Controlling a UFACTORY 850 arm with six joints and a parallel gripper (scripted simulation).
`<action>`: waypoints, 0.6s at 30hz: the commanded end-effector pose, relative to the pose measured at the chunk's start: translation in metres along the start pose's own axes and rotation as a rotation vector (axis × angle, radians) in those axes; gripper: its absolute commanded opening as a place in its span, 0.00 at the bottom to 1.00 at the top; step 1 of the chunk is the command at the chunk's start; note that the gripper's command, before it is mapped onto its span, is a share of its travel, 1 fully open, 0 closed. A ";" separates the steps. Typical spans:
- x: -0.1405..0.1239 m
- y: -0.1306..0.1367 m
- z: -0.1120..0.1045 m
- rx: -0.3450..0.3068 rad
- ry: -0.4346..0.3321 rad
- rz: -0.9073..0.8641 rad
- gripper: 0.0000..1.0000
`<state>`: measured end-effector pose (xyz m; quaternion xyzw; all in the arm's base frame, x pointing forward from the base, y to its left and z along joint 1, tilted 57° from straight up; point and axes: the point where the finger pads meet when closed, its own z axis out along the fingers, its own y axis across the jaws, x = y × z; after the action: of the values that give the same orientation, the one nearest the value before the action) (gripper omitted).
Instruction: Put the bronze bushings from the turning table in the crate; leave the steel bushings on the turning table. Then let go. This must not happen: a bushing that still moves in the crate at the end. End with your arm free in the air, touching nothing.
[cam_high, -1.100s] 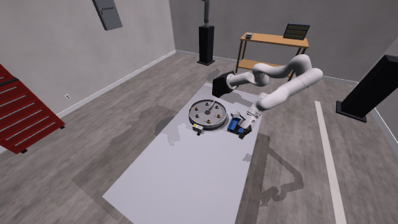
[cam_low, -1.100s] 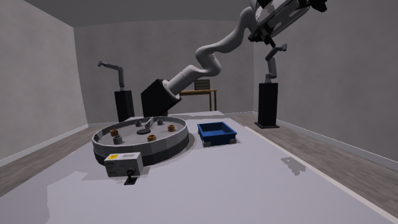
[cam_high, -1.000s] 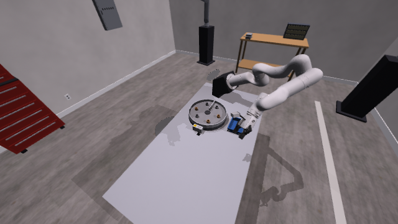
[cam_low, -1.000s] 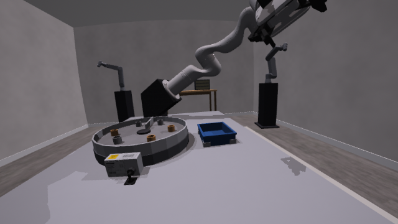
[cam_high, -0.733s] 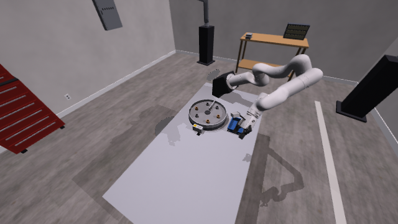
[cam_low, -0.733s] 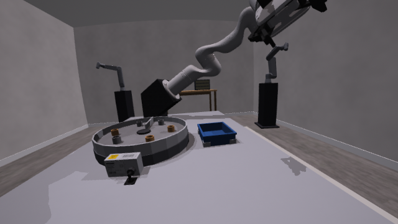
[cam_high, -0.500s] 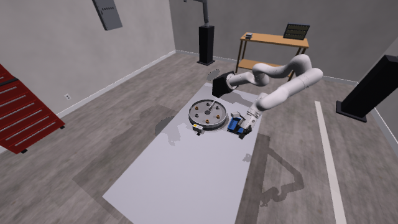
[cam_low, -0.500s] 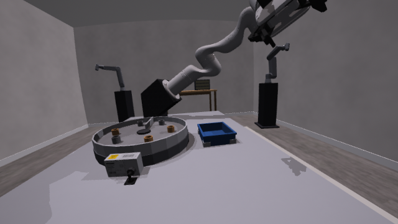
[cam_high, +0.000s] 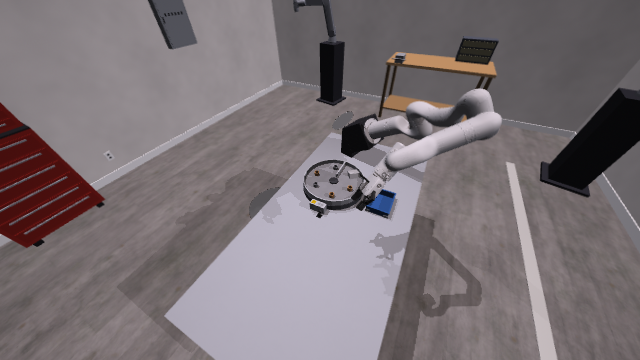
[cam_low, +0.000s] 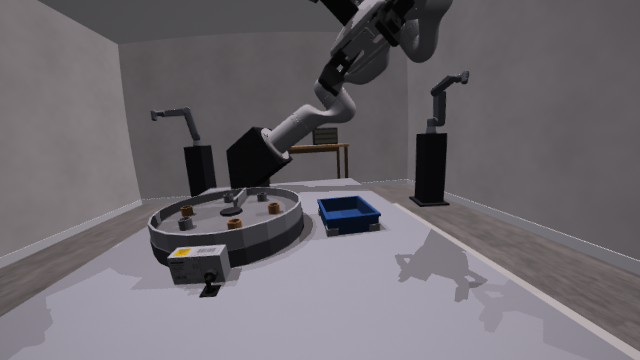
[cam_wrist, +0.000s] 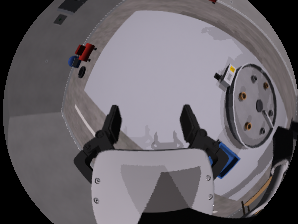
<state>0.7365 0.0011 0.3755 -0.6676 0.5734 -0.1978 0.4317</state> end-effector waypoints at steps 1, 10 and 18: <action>0.014 0.018 0.006 -0.027 -0.002 -0.001 1.00; 0.061 0.107 0.021 -0.148 -0.029 0.015 1.00; 0.084 0.164 0.024 -0.218 -0.055 0.033 1.00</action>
<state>0.6840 -0.0589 0.2235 -0.7035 0.5899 -0.1161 0.3790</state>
